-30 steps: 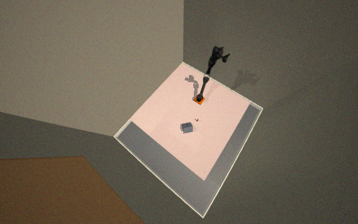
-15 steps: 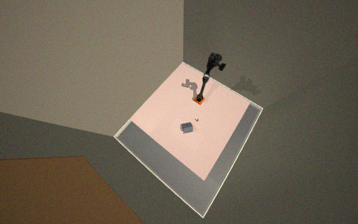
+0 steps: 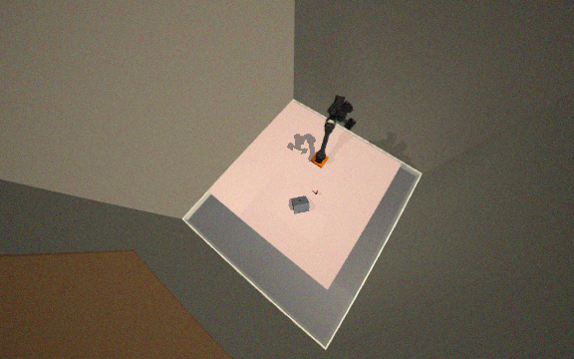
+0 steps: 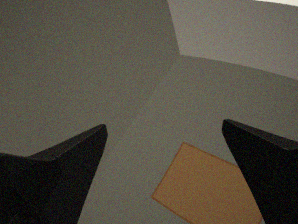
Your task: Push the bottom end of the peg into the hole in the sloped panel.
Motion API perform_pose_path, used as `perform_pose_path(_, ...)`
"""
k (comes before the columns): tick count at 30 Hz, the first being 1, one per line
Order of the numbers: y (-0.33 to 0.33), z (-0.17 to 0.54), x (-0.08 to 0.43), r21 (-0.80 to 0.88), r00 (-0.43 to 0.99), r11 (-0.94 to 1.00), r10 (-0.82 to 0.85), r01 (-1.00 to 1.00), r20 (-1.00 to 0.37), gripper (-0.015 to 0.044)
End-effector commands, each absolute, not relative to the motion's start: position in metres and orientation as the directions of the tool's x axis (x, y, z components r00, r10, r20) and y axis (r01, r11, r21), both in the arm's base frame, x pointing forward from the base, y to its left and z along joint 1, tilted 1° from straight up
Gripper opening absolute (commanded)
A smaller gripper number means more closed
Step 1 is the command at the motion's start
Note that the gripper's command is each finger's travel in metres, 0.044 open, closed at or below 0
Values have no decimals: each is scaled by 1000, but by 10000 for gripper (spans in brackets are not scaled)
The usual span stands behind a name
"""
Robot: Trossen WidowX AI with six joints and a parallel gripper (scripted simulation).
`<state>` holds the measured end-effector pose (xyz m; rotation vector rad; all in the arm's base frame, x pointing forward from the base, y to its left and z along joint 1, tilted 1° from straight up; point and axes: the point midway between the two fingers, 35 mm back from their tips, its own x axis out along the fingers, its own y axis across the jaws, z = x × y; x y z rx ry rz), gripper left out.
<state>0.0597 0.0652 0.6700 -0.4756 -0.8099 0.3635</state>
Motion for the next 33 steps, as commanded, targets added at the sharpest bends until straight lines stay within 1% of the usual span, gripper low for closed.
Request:
perform_pose_path(1,71,652,102,-569,710,811,480,-135,516,440)
perform_pose_path(9,84,610,175,-686,814,712,481,-147,326,440)
perform_pose_path(18,97,553,239,-803,878,559,468,-205,101,440)
perform_pose_path(24,110,506,276,-845,874,442,482,-302,-61,440)
perform_pose_path(30,117,475,295,-860,861,358,482,-364,-164,440)
perform_pose_path(33,120,450,309,-869,848,281,469,-407,-246,440)
